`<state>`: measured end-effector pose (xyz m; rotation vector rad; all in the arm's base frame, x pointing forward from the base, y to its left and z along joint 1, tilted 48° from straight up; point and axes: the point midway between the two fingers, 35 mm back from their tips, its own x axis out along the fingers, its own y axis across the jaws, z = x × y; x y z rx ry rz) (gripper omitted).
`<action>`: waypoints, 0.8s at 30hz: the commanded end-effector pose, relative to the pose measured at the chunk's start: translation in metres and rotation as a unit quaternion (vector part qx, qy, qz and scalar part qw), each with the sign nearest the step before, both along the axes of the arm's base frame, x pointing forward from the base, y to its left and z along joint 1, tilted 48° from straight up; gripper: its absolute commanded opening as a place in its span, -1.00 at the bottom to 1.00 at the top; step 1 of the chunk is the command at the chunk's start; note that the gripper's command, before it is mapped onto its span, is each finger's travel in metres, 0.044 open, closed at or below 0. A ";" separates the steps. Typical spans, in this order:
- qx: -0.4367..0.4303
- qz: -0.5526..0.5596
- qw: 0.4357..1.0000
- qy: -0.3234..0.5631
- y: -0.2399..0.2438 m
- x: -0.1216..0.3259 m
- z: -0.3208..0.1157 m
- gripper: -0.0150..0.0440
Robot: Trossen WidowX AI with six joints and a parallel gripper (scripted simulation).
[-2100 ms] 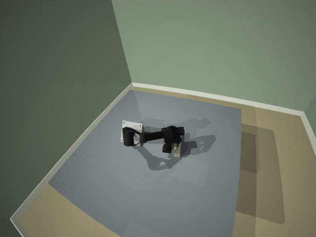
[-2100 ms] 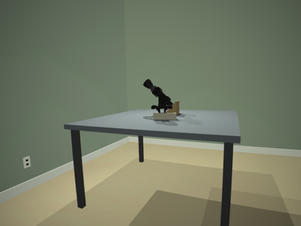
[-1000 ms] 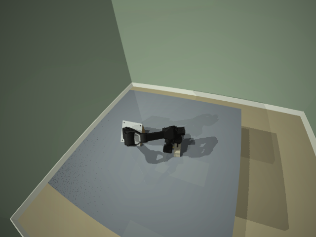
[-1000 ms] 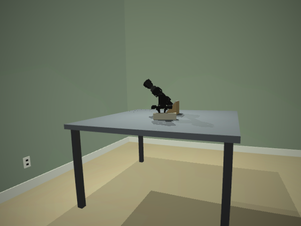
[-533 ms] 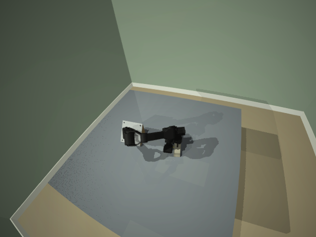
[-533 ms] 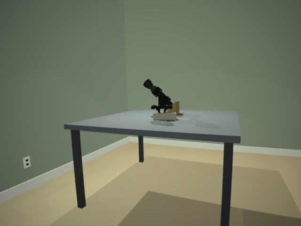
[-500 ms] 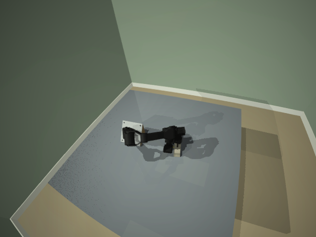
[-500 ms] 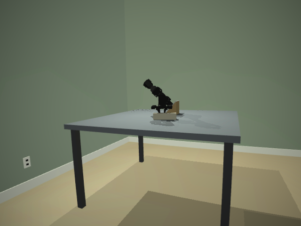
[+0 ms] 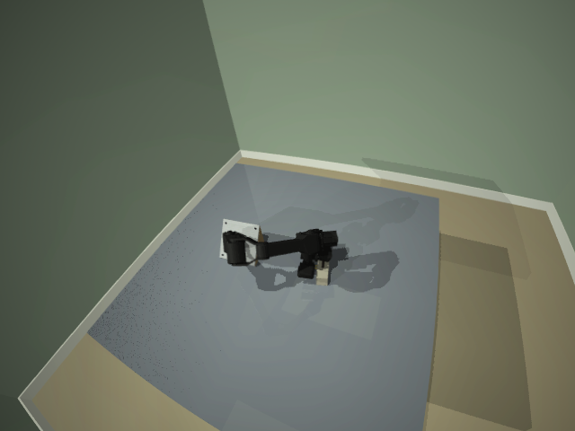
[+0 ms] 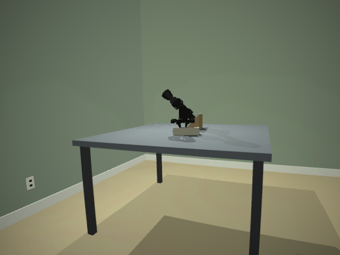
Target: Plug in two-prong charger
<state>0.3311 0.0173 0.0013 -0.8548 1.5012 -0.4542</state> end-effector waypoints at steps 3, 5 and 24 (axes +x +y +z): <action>-0.001 0.003 1.000 0.001 0.000 0.002 0.001 -0.49; -0.001 0.003 1.000 0.001 0.000 0.002 0.001 -0.49; -0.001 0.003 1.000 0.001 0.002 0.007 0.001 -0.49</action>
